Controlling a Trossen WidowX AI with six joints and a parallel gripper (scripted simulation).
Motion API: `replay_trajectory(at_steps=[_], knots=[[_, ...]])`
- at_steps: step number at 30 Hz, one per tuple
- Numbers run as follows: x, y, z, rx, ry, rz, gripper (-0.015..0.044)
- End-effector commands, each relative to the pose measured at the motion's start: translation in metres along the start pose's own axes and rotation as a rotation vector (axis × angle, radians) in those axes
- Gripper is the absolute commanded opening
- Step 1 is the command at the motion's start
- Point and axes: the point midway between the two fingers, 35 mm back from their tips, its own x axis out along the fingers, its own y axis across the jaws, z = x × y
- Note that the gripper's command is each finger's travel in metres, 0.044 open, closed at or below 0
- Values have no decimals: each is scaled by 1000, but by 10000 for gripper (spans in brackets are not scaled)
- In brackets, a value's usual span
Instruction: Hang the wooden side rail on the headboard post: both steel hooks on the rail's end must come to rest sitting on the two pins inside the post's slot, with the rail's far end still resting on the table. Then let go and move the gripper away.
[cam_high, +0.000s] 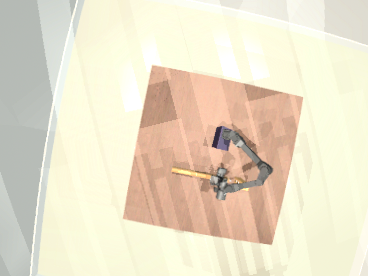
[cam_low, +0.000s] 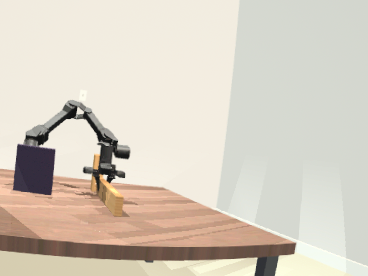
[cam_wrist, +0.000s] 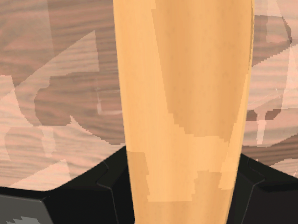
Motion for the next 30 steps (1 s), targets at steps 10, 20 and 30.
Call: replay_trajectory(at_steps=[10, 20, 30], knots=[[-5, 0, 2, 15, 2, 4, 0], [-7, 0, 2, 15, 2, 4, 0], [-9, 0, 2, 15, 2, 4, 0]])
